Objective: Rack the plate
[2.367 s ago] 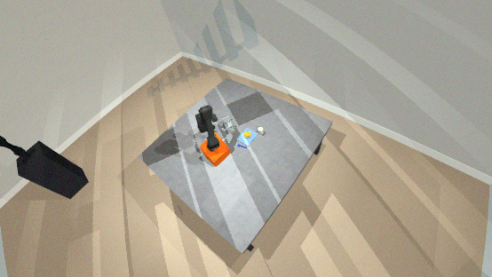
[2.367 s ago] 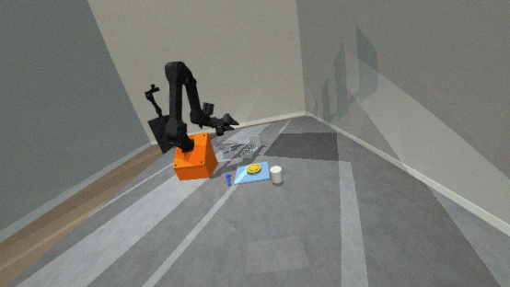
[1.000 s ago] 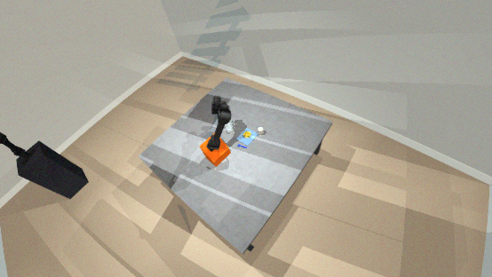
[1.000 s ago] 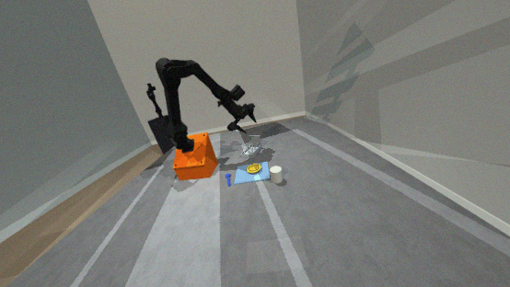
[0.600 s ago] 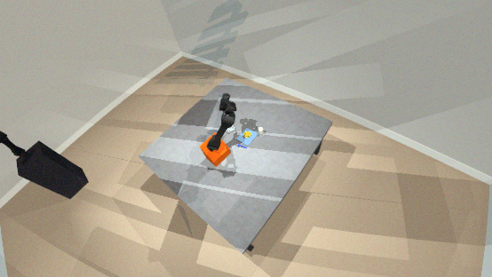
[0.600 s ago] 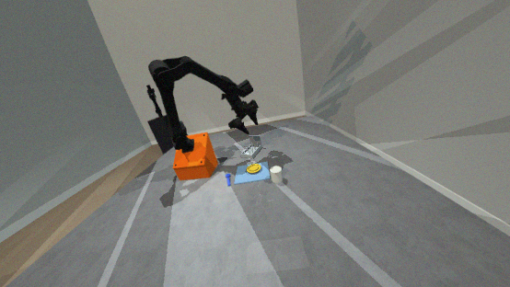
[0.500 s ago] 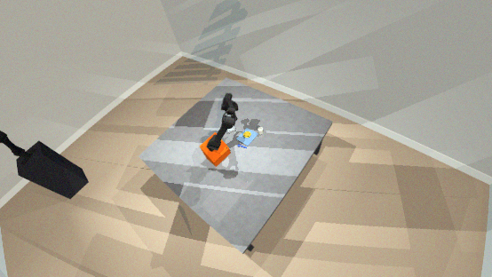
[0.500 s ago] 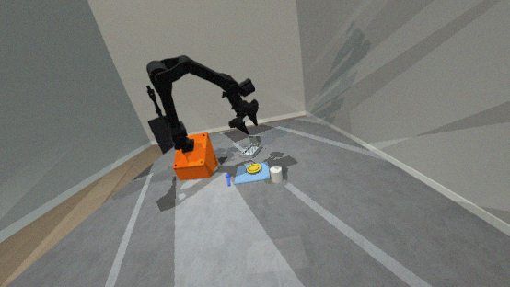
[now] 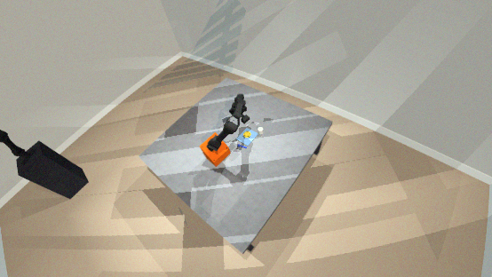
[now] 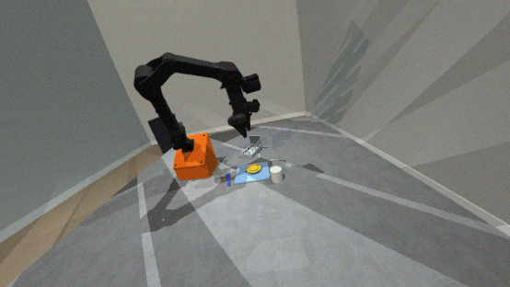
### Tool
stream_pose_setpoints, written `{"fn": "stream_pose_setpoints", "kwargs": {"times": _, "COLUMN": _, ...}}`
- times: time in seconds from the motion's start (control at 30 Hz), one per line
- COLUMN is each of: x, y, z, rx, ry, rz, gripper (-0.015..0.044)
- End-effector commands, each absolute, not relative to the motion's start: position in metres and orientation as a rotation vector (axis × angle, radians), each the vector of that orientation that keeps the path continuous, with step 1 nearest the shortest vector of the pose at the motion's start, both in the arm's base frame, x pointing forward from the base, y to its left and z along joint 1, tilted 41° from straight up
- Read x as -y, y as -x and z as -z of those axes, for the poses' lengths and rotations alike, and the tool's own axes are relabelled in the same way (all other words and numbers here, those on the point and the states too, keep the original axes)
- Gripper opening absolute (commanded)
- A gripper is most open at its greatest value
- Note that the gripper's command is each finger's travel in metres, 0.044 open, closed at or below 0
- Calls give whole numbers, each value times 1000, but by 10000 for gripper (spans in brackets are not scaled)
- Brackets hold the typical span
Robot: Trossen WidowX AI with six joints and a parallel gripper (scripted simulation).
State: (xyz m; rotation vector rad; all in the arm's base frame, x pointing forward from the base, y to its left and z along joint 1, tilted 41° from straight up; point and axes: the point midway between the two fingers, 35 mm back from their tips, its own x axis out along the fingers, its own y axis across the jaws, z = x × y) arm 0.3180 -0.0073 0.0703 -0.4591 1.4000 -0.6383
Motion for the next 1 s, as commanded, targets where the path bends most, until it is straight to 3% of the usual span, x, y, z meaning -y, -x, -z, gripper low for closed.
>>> {"fn": "stream_pose_setpoints", "kwargs": {"times": 0.0, "x": 23, "y": -310, "z": -93, "rx": -1497, "ry": 538, "rz": 581, "gripper": 400}}
{"fn": "stream_pose_setpoints", "kwargs": {"times": 0.27, "x": 31, "y": -307, "z": -99, "rx": -1534, "ry": 567, "rz": 557, "gripper": 400}}
{"fn": "stream_pose_setpoints", "kwargs": {"times": 0.5, "x": 106, "y": -313, "z": -22, "rx": -1531, "ry": 571, "rz": 561, "gripper": 400}}
{"fn": "stream_pose_setpoints", "kwargs": {"times": 0.97, "x": 113, "y": -314, "z": -10, "rx": -1531, "ry": 571, "rz": 562, "gripper": 400}}
